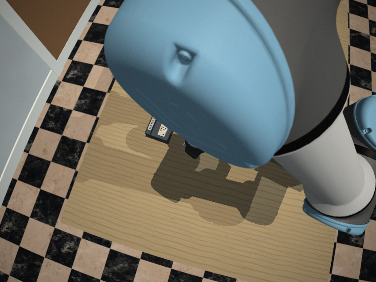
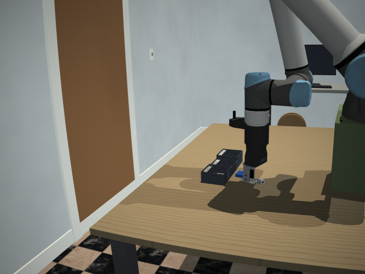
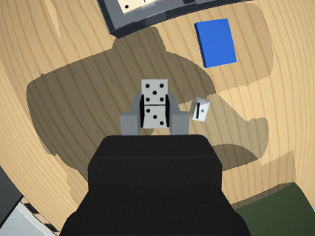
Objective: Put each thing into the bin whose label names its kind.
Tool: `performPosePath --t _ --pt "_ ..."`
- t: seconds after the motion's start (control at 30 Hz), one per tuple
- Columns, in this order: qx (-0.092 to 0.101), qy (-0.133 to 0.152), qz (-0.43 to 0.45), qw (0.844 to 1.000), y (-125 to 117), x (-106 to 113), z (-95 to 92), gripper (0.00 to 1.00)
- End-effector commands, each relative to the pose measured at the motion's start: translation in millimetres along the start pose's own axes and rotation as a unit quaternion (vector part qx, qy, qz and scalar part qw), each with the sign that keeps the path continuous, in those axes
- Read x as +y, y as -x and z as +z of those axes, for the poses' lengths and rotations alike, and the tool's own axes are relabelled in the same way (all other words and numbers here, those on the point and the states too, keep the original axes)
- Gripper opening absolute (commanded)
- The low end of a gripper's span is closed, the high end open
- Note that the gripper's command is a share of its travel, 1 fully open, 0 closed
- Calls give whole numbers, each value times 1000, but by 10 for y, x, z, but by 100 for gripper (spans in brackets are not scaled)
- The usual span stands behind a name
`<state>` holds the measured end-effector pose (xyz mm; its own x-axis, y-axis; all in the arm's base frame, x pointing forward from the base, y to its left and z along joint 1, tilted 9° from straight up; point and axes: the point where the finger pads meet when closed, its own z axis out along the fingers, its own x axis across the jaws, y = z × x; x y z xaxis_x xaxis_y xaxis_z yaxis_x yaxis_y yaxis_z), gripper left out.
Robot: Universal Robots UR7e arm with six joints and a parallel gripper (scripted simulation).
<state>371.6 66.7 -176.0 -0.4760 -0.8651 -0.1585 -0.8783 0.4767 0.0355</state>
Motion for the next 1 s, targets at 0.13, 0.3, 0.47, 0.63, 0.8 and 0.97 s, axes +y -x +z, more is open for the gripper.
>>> performPosePath --t 0.13,0.3,0.47,0.63,0.8,0.97 --pt "0 0 0 1000 2 -5 -292 49" --pt "0 0 0 1000 2 -6 -392 49" --pt "0 0 0 1000 2 -5 -391 49" --pt "0 0 0 1000 2 -6 -392 49" --pt "0 0 0 1000 2 -6 -392 49" --pt "0 0 0 1000 2 -6 -456 49"
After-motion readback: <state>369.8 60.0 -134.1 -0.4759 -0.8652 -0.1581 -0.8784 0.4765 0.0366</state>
